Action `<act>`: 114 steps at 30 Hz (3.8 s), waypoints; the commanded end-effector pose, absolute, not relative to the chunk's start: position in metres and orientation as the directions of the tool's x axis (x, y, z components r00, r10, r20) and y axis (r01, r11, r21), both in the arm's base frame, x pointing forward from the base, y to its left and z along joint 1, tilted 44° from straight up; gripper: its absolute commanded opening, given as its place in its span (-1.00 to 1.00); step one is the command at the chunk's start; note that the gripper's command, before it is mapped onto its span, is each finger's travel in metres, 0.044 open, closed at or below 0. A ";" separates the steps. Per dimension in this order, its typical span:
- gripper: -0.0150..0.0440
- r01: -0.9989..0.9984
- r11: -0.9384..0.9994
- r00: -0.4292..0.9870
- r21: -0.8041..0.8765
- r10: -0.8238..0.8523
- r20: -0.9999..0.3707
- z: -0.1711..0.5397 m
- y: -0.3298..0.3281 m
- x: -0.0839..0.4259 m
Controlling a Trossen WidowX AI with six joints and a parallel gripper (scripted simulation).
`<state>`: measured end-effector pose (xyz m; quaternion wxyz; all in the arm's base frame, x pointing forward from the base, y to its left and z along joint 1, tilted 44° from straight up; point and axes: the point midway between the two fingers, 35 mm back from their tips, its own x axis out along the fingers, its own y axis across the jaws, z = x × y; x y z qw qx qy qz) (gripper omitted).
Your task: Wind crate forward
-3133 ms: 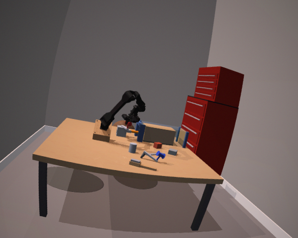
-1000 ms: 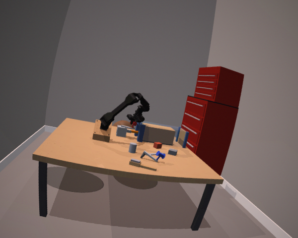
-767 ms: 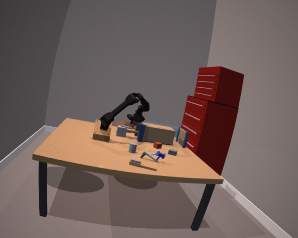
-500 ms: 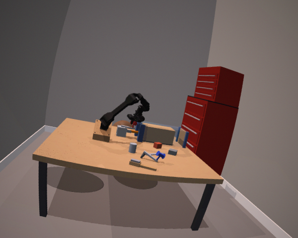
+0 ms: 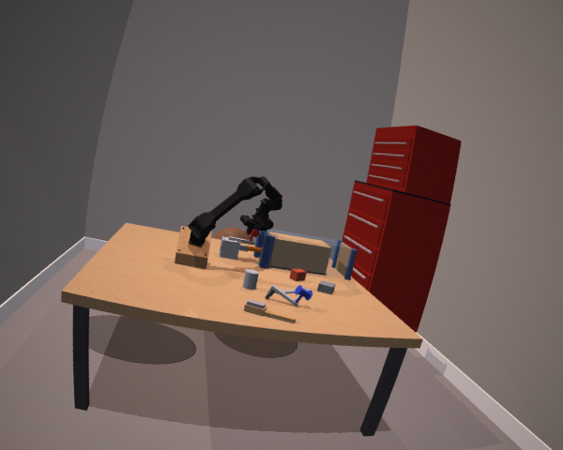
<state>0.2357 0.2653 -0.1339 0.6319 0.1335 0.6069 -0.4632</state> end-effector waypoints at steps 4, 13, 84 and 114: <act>-0.49 0.747 0.554 -0.156 -0.368 -0.393 -0.906 -0.147 0.283 0.232; -0.49 0.747 0.554 -0.156 -0.368 -0.392 -0.907 -0.154 0.290 0.228; -0.49 0.746 0.556 -0.159 -0.367 -0.387 -0.908 -0.192 0.325 0.177; -0.49 0.745 0.557 -0.161 -0.368 -0.385 -0.909 -0.200 0.329 0.148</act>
